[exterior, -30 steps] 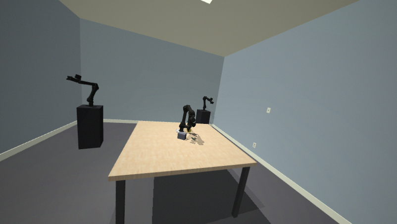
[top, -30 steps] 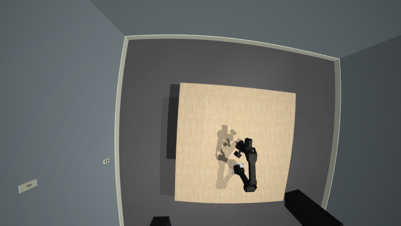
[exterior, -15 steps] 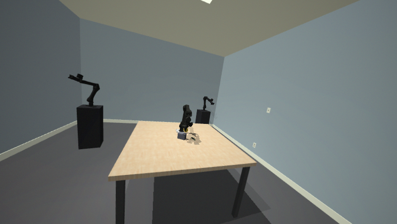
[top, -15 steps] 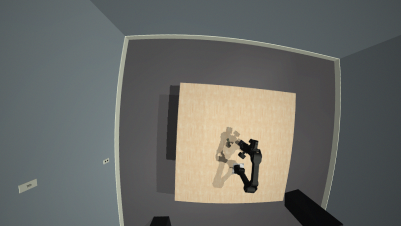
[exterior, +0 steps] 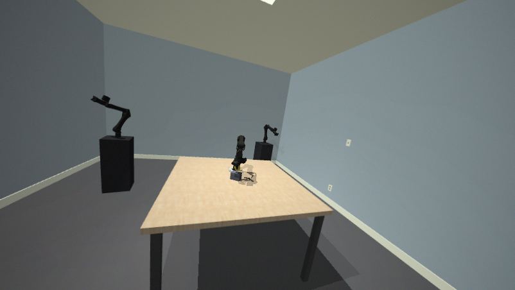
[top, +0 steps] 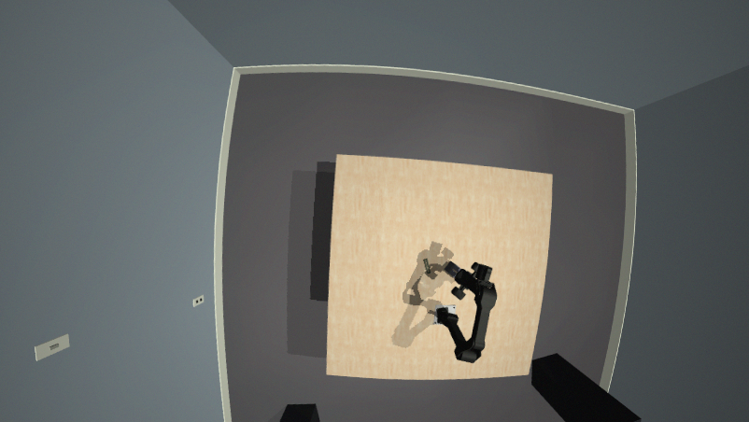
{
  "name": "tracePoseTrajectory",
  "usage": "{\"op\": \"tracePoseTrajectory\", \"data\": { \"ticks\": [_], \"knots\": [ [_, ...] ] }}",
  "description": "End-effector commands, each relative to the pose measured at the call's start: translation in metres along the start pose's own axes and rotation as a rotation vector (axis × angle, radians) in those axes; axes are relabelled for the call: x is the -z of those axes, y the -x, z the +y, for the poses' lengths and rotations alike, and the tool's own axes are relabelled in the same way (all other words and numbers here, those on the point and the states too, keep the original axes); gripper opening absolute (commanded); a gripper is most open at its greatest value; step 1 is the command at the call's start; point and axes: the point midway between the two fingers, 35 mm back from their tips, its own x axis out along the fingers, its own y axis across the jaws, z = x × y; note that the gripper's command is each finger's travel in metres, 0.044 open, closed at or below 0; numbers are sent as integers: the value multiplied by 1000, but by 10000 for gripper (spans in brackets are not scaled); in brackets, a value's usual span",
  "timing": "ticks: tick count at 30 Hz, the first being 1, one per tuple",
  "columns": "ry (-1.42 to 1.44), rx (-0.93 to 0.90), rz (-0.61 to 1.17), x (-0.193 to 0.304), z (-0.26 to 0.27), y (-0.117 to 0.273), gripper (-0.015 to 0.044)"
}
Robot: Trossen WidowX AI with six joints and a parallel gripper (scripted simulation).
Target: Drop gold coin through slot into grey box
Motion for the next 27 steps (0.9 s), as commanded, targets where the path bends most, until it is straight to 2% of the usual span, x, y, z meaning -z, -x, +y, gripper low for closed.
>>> {"op": "tracePoseTrajectory", "data": {
  "ticks": [1, 27],
  "knots": [
    [3, 0, -2, 1, 0, 0, 0],
    [3, -1, 0, 3, 0, 0, 0]
  ]
}}
